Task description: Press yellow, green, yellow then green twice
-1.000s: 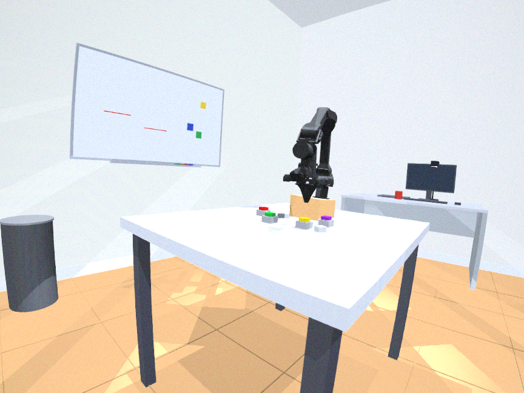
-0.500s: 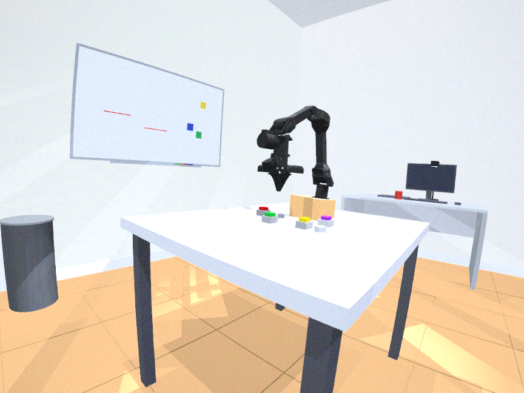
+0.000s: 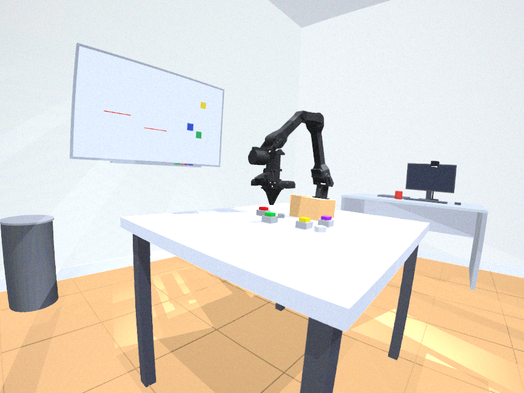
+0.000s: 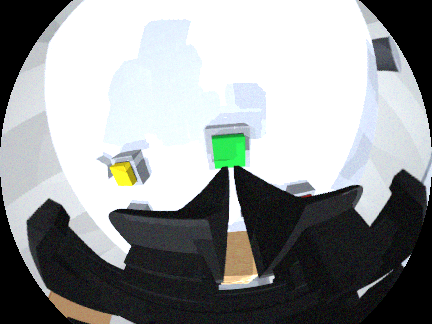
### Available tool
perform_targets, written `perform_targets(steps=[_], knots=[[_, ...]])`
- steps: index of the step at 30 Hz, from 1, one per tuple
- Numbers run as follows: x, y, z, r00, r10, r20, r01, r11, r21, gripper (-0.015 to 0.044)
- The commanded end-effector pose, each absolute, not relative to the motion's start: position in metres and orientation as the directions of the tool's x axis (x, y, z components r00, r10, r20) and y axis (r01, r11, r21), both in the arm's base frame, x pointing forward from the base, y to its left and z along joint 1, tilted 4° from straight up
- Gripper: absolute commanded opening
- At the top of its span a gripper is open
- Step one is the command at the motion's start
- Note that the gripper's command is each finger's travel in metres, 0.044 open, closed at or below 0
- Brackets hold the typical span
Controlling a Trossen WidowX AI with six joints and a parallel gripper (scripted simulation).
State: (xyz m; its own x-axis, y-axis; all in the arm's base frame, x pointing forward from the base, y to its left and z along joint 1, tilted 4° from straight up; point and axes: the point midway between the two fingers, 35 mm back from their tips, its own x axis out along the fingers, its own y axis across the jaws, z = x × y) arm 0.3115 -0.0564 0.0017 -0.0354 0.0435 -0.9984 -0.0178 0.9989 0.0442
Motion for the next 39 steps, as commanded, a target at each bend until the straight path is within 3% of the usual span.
perform_targets(steps=[1, 39], knots=[[0.312, -0.057, -0.006, -0.028, 0.037, -0.999, -0.025, 0.999, 0.037, 0.002], [0.311, -0.056, -0.041, -0.029, 0.037, -0.999, -0.025, 0.999, 0.037, 0.002]])
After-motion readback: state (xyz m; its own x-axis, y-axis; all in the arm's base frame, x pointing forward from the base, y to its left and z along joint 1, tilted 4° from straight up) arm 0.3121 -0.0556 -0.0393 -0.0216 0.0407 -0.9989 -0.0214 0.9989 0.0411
